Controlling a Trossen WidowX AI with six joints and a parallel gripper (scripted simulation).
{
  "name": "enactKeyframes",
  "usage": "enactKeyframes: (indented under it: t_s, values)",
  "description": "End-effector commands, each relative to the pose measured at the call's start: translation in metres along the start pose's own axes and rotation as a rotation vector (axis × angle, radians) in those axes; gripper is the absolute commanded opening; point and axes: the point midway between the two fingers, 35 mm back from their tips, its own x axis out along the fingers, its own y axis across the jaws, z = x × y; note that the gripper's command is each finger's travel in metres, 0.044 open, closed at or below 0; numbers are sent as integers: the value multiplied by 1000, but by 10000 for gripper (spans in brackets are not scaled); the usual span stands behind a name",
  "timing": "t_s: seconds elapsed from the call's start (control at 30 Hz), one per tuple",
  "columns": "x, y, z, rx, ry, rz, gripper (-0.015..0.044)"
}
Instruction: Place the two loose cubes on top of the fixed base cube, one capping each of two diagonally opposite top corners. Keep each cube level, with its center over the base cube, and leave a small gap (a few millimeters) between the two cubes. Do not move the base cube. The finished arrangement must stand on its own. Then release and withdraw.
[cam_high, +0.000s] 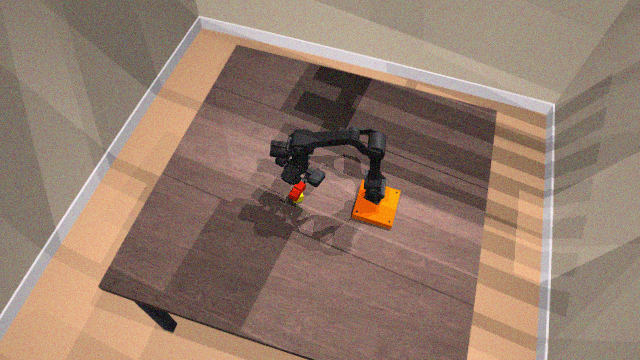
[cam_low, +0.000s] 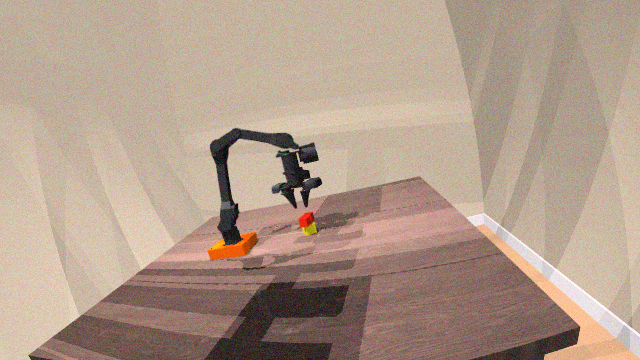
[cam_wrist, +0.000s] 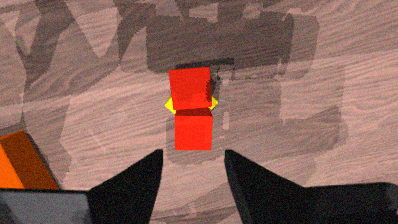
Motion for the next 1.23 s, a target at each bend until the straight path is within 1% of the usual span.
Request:
enactKeyframes:
  t_s: [0.0,0.17,0.37,0.4,0.43,0.67,0.73,1.2]
  values:
    - [-8,-1,0,-3,-2,-5,205]
    - [-12,-1,0,-3,-2,-5,205]
    - [-12,1,2,1,-1,0,362]
    - [-13,4,8,1,-1,0,389]
    - [-13,8,18,1,-1,0,400]
    - [-16,68,100,1,-9,4,400]
    - [-16,81,113,1,-10,6,400]
    - [-17,83,115,1,-10,6,400]
